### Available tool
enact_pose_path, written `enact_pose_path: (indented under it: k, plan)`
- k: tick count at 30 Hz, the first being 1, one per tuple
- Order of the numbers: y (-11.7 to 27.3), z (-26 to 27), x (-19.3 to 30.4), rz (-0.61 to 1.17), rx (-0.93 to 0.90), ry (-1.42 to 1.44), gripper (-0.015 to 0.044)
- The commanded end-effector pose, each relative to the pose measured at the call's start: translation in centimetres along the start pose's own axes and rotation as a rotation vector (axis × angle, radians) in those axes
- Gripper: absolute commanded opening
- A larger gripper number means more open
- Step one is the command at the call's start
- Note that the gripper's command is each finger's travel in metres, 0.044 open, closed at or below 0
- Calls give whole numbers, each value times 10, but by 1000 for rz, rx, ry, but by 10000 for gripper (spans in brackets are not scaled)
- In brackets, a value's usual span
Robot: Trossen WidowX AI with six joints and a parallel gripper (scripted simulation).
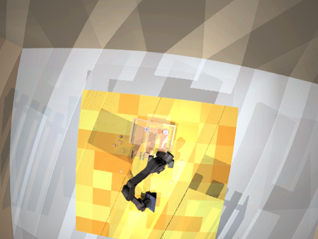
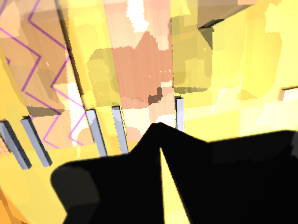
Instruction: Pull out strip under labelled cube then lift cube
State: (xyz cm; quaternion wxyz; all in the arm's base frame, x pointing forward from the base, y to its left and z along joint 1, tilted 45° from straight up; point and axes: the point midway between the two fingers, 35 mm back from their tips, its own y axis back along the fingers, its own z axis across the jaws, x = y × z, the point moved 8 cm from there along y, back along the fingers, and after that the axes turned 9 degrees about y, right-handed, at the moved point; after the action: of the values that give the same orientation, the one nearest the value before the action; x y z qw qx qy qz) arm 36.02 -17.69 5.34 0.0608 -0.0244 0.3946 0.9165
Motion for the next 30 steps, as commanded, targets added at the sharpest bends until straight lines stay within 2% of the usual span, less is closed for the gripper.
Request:
enact_pose_path:
  k: [1,15,30]
  plan:
    - [-9,0,1,1,-7,-7,0]
    - [-31,3,2,1,-10,-7,0]
    - [-32,3,3,1,-10,-6,0]
